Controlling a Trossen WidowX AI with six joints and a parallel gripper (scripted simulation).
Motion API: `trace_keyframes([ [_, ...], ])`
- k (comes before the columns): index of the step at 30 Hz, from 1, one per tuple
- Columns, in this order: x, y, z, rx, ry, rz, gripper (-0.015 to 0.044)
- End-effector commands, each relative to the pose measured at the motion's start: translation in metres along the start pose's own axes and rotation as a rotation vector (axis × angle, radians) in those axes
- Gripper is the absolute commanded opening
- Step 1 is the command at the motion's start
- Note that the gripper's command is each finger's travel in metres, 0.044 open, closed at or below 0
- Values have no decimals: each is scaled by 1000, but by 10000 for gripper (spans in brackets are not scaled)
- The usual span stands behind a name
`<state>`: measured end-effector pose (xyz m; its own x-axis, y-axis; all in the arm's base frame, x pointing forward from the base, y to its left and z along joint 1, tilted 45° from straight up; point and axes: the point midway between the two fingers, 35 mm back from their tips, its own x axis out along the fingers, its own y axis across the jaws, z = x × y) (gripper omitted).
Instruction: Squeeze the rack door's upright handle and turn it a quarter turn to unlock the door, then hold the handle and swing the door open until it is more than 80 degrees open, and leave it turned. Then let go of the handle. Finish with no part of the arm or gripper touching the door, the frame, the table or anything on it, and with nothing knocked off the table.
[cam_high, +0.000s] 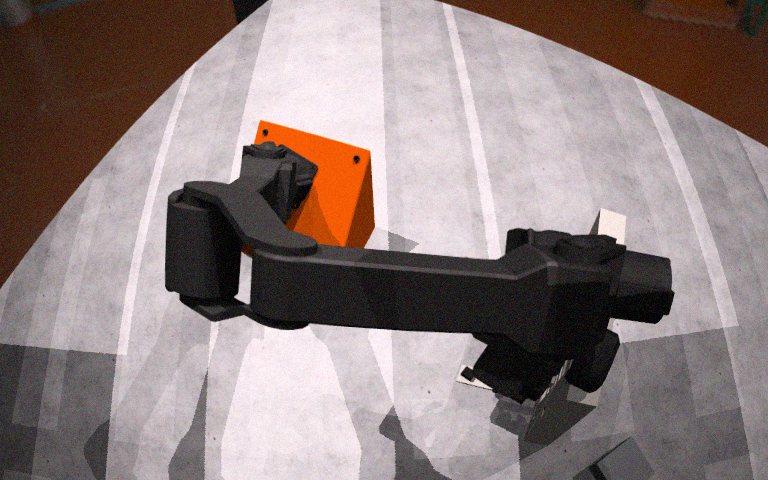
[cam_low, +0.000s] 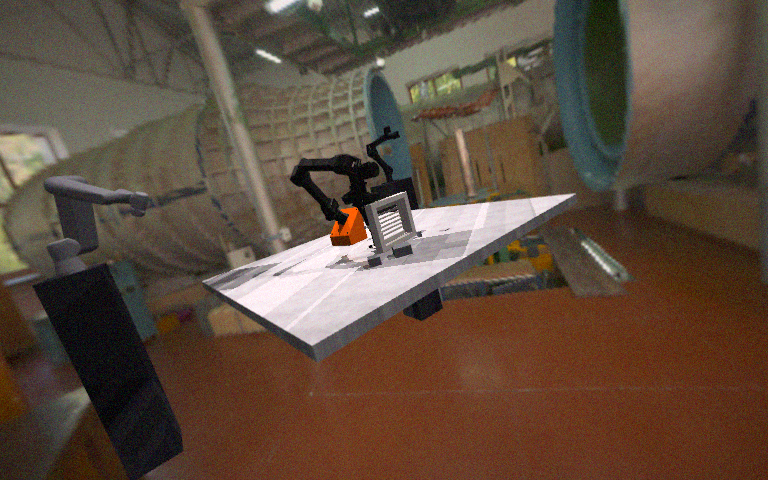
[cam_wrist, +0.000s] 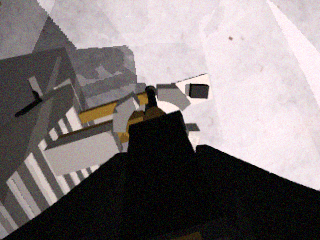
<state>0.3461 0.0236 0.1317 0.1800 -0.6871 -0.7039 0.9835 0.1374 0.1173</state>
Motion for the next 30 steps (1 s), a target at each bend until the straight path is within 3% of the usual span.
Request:
trace_keyframes([
  [1, 1, 1, 0, 127, 3, 0, 16],
  [18, 1, 1, 0, 127, 3, 0, 16],
  [28, 1, 1, 0, 127, 3, 0, 279],
  [30, 1, 1, 0, 119, 3, 0, 288],
])
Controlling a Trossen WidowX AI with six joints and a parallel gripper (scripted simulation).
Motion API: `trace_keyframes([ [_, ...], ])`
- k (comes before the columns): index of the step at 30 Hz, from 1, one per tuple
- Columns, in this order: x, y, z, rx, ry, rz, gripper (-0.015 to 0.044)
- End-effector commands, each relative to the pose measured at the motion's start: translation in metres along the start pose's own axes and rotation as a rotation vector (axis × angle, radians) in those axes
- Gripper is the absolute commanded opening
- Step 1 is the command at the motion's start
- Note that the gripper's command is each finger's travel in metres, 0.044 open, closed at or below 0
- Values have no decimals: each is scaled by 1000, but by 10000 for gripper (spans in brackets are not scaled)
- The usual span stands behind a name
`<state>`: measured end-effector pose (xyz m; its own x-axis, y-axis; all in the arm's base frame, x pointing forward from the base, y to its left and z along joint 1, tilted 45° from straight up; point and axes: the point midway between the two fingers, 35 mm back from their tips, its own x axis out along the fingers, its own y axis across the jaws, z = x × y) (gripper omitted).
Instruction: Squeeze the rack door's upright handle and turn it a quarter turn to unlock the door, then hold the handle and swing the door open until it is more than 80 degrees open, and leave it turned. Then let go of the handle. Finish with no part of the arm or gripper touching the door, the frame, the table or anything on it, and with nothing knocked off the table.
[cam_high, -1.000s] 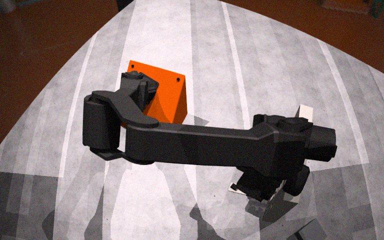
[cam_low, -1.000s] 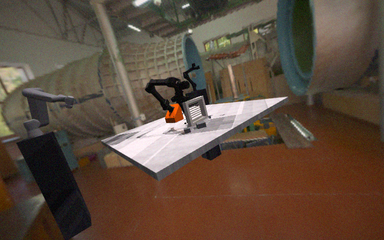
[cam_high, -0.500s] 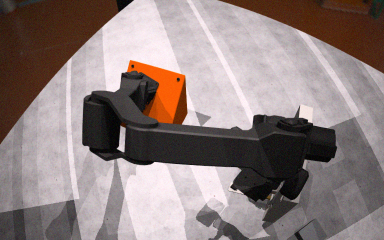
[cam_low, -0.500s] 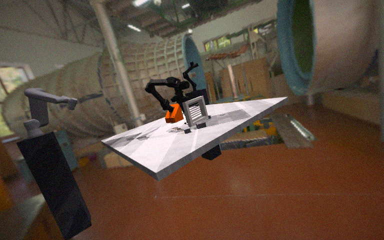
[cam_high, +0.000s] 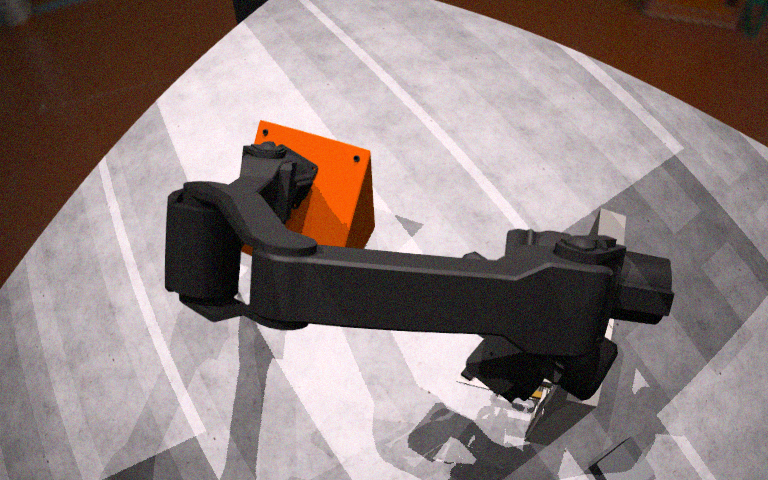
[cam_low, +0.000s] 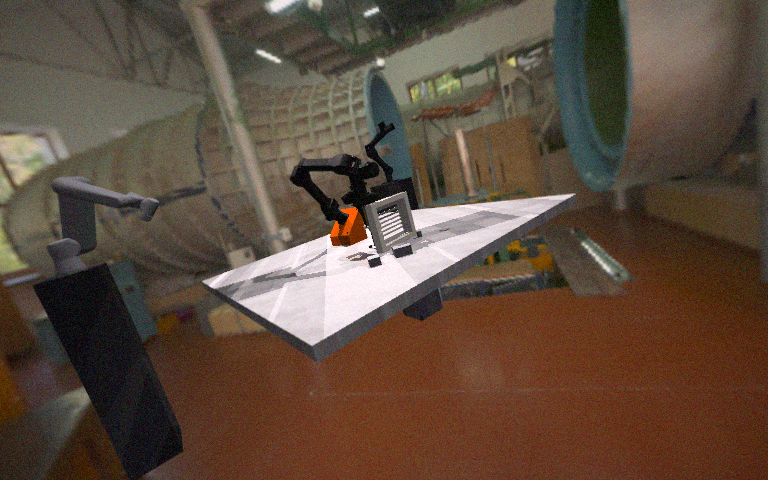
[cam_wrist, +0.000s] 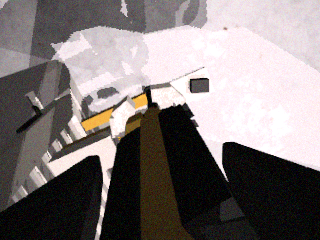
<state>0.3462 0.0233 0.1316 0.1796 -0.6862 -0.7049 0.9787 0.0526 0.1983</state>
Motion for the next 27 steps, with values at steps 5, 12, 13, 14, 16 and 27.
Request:
trace_keyframes([
  [5, 1, 1, 0, -213, 2, 1, 288],
  [12, 1, 1, 0, -559, 1, 1, 288],
  [13, 1, 1, 0, -609, 1, 1, 288],
  [14, 1, 1, 0, -658, 1, 1, 288],
  [16, 1, 1, 0, -758, 1, 1, 288],
  [27, 1, 1, 0, -1303, 1, 2, 288],
])
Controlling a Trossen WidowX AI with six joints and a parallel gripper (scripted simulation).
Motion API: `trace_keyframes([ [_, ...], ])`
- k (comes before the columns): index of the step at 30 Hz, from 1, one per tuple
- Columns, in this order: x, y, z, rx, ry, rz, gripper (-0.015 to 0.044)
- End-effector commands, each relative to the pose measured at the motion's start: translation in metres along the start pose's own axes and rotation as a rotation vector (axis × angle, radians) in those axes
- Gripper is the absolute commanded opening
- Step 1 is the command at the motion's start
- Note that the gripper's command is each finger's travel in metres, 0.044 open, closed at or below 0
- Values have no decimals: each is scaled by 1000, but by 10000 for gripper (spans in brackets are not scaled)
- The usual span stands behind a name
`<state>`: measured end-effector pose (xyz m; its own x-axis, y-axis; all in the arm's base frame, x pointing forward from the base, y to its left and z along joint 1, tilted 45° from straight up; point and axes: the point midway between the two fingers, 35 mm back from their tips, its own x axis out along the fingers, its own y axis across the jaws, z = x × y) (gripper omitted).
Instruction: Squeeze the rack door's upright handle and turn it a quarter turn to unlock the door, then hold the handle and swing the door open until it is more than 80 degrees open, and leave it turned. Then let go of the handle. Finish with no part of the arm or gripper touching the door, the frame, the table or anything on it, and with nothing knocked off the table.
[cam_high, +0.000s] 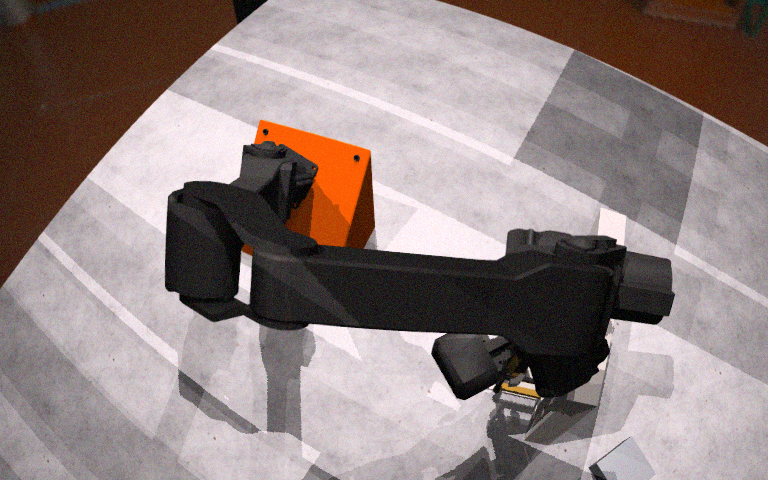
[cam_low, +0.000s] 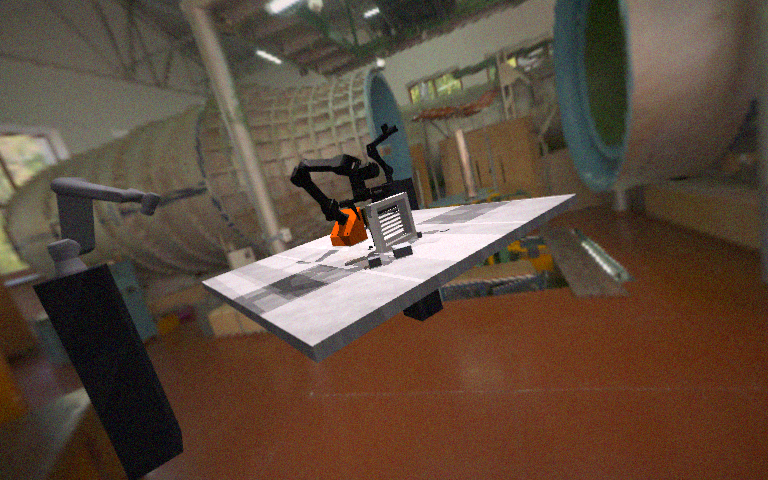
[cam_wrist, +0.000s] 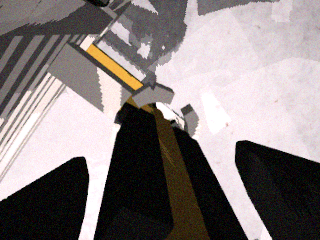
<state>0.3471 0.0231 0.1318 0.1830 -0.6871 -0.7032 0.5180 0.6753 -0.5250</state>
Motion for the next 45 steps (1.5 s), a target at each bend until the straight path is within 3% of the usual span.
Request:
trace_keyframes([
  [1, 0, 0, -1, -235, 4, 2, 288],
  [45, 0, 0, -1, -2415, 0, 6, 288],
])
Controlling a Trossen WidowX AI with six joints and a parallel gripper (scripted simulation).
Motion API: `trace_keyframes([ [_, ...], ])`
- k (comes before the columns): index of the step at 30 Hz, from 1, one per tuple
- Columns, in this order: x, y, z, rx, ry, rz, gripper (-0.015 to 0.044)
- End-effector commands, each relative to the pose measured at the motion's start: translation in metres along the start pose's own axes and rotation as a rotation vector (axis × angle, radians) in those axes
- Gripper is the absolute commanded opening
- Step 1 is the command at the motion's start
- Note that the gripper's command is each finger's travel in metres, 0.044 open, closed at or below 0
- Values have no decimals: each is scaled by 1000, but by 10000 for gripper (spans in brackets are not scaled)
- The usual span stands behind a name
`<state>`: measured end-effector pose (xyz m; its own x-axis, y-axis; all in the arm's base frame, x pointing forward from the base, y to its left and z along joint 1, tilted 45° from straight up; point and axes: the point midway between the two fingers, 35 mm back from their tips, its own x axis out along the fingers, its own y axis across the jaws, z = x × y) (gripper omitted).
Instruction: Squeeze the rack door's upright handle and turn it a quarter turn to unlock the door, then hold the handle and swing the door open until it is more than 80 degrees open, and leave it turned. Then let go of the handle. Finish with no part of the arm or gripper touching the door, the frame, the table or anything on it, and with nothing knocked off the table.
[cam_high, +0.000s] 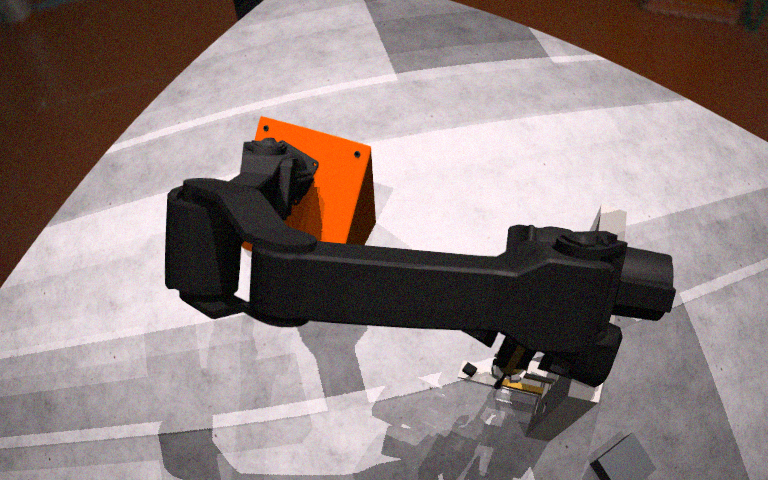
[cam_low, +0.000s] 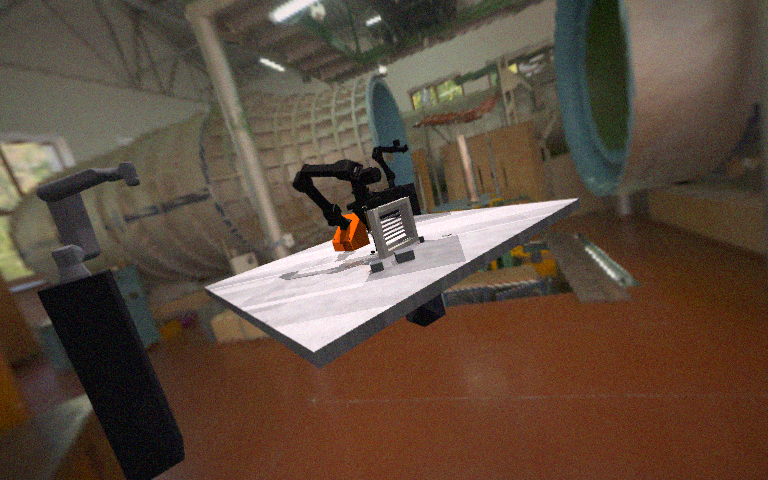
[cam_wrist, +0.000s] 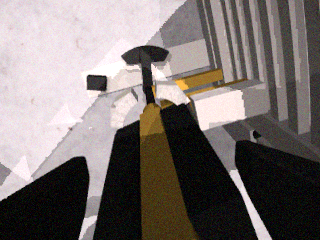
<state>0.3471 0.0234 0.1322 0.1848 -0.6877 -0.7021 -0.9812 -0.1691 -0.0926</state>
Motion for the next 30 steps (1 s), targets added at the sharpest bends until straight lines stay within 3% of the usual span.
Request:
trace_keyframes([
  [1, 1, 0, 1, -283, -5, 4, 288],
  [13, 1, 0, 1, -357, -5, 4, 288],
  [14, 1, 0, 1, -357, -5, 4, 262],
  [30, 1, 0, 1, -357, -5, 4, 155],
])
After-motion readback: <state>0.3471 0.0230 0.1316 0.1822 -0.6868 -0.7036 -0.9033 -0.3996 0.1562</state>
